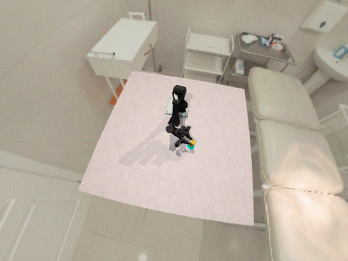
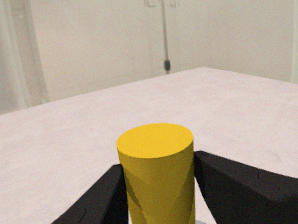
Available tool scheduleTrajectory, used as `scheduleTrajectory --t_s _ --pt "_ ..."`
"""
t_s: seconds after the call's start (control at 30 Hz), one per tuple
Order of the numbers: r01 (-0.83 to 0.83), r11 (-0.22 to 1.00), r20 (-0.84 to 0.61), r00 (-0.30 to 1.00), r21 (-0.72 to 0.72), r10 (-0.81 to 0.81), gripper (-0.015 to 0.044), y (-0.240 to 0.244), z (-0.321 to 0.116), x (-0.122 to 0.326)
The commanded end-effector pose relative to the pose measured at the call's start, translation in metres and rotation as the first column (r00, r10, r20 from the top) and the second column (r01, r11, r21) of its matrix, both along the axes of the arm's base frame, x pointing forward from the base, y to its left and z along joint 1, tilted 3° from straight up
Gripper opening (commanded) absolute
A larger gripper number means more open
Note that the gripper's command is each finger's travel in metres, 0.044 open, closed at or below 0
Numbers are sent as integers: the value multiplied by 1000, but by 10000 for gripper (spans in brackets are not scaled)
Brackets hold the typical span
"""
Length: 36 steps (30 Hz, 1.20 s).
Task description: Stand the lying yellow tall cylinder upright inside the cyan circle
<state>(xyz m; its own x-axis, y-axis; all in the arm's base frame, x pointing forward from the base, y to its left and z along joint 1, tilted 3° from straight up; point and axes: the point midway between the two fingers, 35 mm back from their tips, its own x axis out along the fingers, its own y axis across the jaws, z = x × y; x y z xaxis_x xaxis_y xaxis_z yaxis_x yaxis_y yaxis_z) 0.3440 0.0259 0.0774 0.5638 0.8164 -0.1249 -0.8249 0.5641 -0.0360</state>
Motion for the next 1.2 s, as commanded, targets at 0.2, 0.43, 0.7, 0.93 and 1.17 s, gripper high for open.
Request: scheduleTrajectory --t_s 0.2,0.43,0.7,0.93,1.17 --pt "-3 1000 -9 1000 4 3 105 1 -22 -6" --pt "0 1000 -8 1000 2 0 105 -1 -39 -8" --pt "0 1000 -8 1000 2 0 105 -1 -39 -8" --pt "0 1000 -8 1000 2 0 236 -1 -39 -8" --pt "0 1000 -8 1000 2 0 400 -1 -39 -8"
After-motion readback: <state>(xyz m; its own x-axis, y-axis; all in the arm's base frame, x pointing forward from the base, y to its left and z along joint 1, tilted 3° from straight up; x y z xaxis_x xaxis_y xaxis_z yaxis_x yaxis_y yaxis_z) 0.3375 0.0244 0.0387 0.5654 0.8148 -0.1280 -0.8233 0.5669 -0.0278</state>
